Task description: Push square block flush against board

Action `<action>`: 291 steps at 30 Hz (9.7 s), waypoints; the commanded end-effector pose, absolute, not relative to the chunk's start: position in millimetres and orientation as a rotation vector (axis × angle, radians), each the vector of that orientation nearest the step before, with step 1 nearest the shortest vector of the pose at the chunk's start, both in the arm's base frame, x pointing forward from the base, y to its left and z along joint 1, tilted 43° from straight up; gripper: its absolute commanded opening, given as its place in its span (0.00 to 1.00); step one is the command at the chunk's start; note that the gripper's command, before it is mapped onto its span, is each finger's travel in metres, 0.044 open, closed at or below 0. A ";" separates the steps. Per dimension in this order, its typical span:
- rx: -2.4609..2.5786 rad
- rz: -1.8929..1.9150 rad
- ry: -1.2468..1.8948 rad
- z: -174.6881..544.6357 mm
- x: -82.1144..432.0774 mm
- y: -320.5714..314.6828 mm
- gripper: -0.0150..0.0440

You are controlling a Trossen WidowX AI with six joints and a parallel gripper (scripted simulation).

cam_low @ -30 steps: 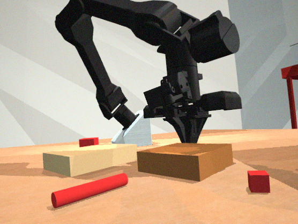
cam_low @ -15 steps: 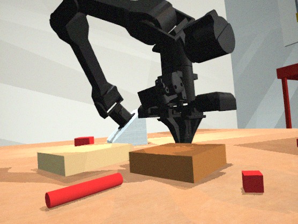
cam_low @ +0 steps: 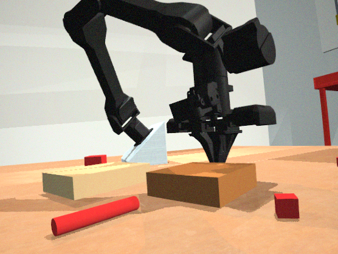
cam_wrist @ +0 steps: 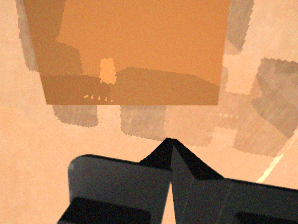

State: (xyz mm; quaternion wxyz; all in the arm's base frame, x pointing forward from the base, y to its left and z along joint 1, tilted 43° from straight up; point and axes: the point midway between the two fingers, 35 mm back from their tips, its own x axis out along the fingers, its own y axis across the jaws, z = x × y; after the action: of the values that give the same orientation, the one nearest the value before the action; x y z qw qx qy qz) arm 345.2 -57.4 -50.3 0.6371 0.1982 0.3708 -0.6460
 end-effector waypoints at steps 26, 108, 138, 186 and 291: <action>0.347 -1.397 0.959 -1.5 338.8 -22.3 0.25; -0.859 -0.306 1.740 71.0 180.9 -161.2 0.25; -0.857 -0.304 1.740 73.9 177.7 -163.6 0.25; -0.509 -0.684 1.569 141.9 209.6 -157.0 0.25; 0.335 -1.408 0.947 103.1 282.8 -212.9 0.25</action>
State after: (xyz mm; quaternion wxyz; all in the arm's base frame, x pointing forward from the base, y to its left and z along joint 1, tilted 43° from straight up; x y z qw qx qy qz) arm 287.5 -213.5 110.0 0.6557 0.1467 0.4056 -0.6197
